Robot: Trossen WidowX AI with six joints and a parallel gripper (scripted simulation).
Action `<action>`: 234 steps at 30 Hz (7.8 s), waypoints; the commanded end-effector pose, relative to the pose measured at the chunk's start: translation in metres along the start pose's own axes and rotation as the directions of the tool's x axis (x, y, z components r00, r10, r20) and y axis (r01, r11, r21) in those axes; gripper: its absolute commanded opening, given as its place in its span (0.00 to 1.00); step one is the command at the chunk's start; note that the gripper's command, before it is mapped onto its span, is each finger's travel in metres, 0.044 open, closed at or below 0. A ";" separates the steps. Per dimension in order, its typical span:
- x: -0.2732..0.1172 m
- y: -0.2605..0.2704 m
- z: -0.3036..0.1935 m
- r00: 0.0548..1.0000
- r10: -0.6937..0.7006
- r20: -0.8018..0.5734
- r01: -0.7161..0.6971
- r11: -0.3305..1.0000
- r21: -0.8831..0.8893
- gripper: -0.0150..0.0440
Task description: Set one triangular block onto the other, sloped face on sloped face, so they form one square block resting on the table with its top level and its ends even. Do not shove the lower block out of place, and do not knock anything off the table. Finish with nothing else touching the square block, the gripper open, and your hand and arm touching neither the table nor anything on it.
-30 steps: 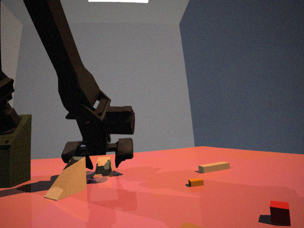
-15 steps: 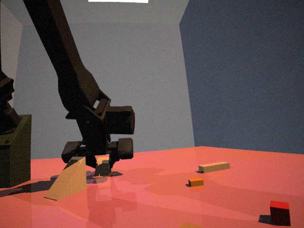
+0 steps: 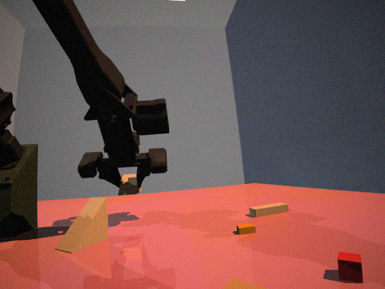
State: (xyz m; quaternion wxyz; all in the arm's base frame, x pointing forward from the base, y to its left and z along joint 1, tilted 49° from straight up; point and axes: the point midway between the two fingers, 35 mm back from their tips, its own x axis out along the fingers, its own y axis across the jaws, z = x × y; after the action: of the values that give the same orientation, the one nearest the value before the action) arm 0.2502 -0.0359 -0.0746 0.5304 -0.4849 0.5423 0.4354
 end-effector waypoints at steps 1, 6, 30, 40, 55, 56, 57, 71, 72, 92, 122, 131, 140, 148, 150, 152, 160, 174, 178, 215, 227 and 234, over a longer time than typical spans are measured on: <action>-0.012 -0.001 0.012 1.000 -0.006 0.000 0.006 1.000 0.000 0.25; -0.029 0.002 0.028 1.000 -0.006 0.001 0.006 1.000 0.000 0.25; -0.023 0.007 0.031 0.993 0.053 -0.107 0.013 0.843 0.537 0.25; -0.021 0.008 0.032 0.983 0.076 -0.168 0.080 0.644 0.761 0.25; -0.019 0.010 0.033 0.960 0.101 -0.261 0.230 0.250 0.941 0.25; -0.019 0.010 0.033 0.958 0.103 -0.267 0.240 0.222 0.945 0.25; -0.019 0.010 0.033 0.956 0.104 -0.274 0.251 0.193 0.949 0.25; -0.017 0.010 0.035 0.926 0.113 -0.361 0.378 -0.215 0.901 0.25; -0.017 0.010 0.035 0.923 0.113 -0.368 0.384 -0.243 0.891 0.25; -0.017 0.010 0.039 0.866 0.103 -0.489 0.397 -0.736 0.549 0.25; -0.019 0.005 0.047 0.758 0.038 -0.651 -0.063 -0.989 -0.132 0.25; -0.020 0.004 0.051 0.722 0.008 -0.692 -0.269 -0.918 -0.291 0.25; -0.023 0.002 0.051 0.708 -0.005 -0.707 -0.349 -0.872 -0.343 0.25; -0.057 -0.002 0.037 0.711 -0.005 -0.703 -0.345 -0.874 -0.342 0.25; -0.066 -0.002 0.032 0.711 -0.005 -0.703 -0.344 -0.874 -0.342 0.25; -0.075 -0.002 0.028 0.711 -0.005 -0.703 -0.344 -0.875 -0.342 0.25; -0.108 0.002 0.011 0.712 -0.005 -0.702 -0.343 -0.875 -0.341 0.25; -0.160 0.020 -0.023 0.710 -0.004 -0.704 -0.342 -0.876 -0.341 0.25; -0.173 0.028 -0.032 0.709 -0.003 -0.705 -0.342 -0.876 -0.340 0.25; -0.164 0.054 -0.106 0.701 -0.002 -0.713 -0.347 -0.875 -0.339 0.25; -0.131 0.049 -0.122 0.698 -0.002 -0.716 -0.349 -0.874 -0.338 0.25; -0.128 0.050 -0.123 0.694 0.001 -0.720 -0.348 -0.875 -0.337 0.25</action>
State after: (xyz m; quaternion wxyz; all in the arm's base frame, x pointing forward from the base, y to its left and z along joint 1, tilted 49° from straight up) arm 0.1782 -0.1413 0.0590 -0.5253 -0.4243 -0.0276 0.7371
